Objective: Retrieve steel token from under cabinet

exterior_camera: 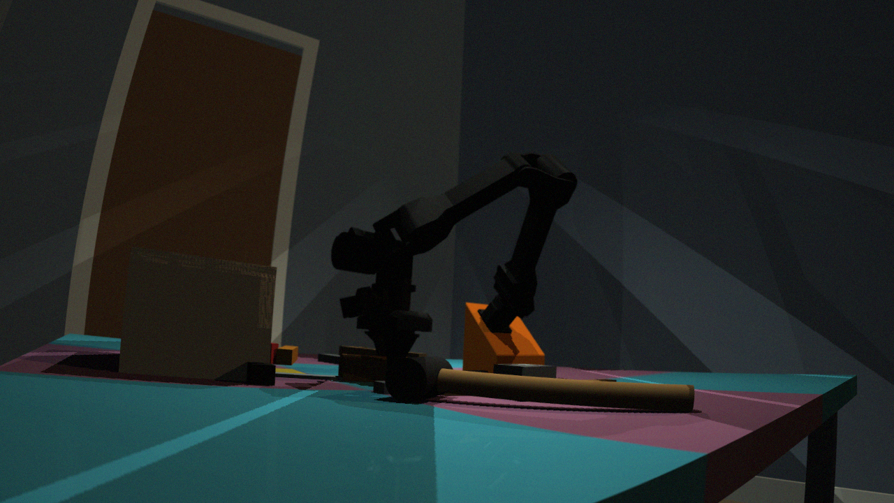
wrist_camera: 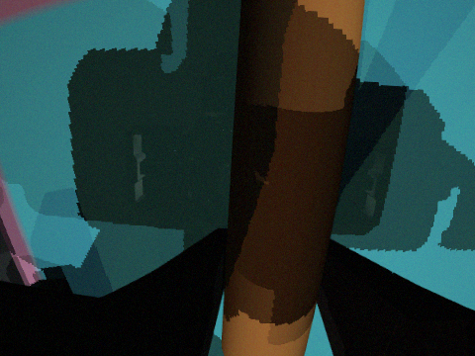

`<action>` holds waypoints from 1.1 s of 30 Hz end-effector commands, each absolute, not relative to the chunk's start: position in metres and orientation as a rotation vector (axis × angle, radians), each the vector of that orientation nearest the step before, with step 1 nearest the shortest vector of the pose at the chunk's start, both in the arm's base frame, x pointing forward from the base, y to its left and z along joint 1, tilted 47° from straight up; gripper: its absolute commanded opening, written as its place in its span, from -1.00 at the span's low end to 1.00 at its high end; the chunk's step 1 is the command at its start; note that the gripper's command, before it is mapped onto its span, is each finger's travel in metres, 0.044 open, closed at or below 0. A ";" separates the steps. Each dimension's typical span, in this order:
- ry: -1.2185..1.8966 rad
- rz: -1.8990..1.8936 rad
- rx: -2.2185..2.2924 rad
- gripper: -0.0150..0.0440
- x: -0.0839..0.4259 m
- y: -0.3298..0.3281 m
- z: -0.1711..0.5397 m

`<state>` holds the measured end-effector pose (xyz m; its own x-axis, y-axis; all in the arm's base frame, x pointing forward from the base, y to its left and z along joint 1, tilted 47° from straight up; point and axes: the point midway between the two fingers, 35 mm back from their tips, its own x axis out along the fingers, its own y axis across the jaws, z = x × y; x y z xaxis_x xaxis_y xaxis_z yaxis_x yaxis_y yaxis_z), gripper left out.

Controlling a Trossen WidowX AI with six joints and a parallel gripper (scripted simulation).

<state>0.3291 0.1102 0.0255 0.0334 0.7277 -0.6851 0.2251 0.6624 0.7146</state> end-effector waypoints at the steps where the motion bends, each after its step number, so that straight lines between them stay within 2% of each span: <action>1: 1.533 0.460 0.824 -0.49 0.323 0.112 0.026; 33: 1.535 0.460 0.825 -0.49 0.288 0.119 0.032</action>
